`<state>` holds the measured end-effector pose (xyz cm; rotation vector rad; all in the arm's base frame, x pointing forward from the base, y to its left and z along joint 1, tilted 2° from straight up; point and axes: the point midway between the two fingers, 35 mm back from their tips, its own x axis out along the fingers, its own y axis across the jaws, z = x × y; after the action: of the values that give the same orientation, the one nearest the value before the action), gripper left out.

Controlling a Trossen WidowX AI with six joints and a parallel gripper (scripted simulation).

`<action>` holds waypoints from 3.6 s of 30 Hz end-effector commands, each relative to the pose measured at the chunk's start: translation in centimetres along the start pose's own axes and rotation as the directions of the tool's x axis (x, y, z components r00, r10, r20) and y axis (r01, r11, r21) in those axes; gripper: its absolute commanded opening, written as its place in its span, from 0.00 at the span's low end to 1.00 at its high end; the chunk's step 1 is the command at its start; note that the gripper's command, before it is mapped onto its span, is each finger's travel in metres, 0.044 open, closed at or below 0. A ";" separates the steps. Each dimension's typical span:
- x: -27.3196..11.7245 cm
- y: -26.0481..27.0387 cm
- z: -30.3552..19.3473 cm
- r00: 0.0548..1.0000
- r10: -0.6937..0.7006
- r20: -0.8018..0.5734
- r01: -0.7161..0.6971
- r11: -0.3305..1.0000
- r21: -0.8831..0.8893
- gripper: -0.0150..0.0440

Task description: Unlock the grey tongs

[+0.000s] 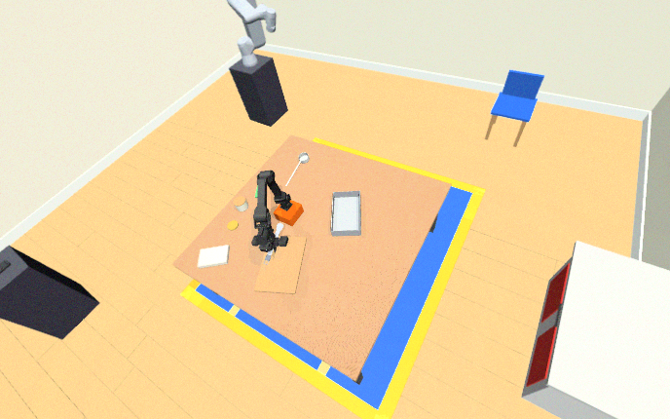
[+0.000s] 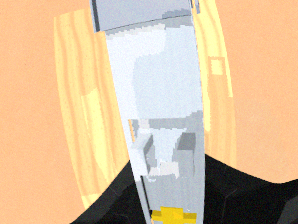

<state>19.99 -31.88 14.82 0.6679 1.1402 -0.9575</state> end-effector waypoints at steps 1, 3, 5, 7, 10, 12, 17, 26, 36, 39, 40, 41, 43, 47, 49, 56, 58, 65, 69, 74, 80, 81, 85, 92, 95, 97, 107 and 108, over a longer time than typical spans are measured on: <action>0.2 -0.1 -0.1 0.998 0.004 -0.062 -0.004 1.000 0.009 0.00; 0.3 -0.1 -0.2 0.996 0.006 -0.094 -0.005 1.000 0.012 0.00; 0.3 -0.1 -0.3 0.992 0.007 -0.126 -0.006 1.000 0.015 0.00; 0.4 -0.1 -0.5 0.988 0.009 -0.157 -0.006 1.000 0.018 0.00; 0.4 -0.2 -0.7 0.979 0.011 -0.204 -0.007 1.000 0.022 0.00; 0.4 -0.2 -0.8 0.972 0.013 -0.233 -0.008 1.000 0.025 0.00; 0.4 -0.2 -0.8 0.970 0.014 -0.243 -0.008 1.000 0.026 0.00; 1.0 -0.2 -0.9 0.970 0.014 -0.243 -0.008 1.000 0.026 0.00; 2.6 -0.1 -1.0 0.970 0.014 -0.243 -0.008 1.000 0.026 0.00; 3.1 -0.1 -1.1 0.970 0.014 -0.243 -0.008 1.000 0.026 0.00; 3.3 -0.1 -1.1 0.970 0.014 -0.243 -0.008 1.000 0.026 0.00; 3.5 -0.1 -1.1 0.970 0.014 -0.243 -0.008 1.000 0.026 0.00; 3.8 -0.1 -1.2 0.970 0.014 -0.243 -0.008 1.000 0.026 0.00; 4.5 -0.1 -1.3 0.970 0.014 -0.243 -0.008 1.000 0.026 0.00; 4.8 -0.1 -1.4 0.970 0.014 -0.243 -0.008 1.000 0.026 0.00; 5.9 -0.1 -1.6 0.970 0.014 -0.243 -0.008 1.000 0.026 0.00; 6.2 -0.1 -1.7 0.970 0.014 -0.243 -0.007 1.000 0.026 0.00; 7.3 -0.1 -2.0 0.970 0.014 -0.243 -0.007 1.000 0.026 0.00; 8.0 -0.1 -2.2 0.970 0.014 -0.243 -0.007 1.000 0.026 0.00; 8.7 0.0 -2.5 0.970 0.013 -0.243 -0.007 1.000 0.026 0.00; 9.7 0.0 -2.8 0.970 0.013 -0.243 -0.007 1.000 0.026 0.00; 9.8 0.0 -2.9 0.970 0.013 -0.243 -0.007 1.000 0.026 0.00; 10.4 0.0 -3.1 0.970 0.013 -0.243 -0.007 1.000 0.026 0.00; 11.4 0.0 -3.6 0.970 0.013 -0.243 -0.007 1.000 0.026 0.00; 11.5 0.0 -3.6 0.970 0.013 -0.243 -0.007 1.000 0.026 0.00; 11.2 -0.1 -3.4 0.971 0.011 -0.240 -0.004 1.000 0.027 0.04; 11.2 -0.1 -3.4 0.971 0.011 -0.240 -0.004 1.000 0.027 0.49; 11.2 -0.1 -3.4 0.971 0.011 -0.240 -0.004 1.000 0.027 0.53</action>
<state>19.72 -32.17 3.00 0.8260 1.3390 -0.9031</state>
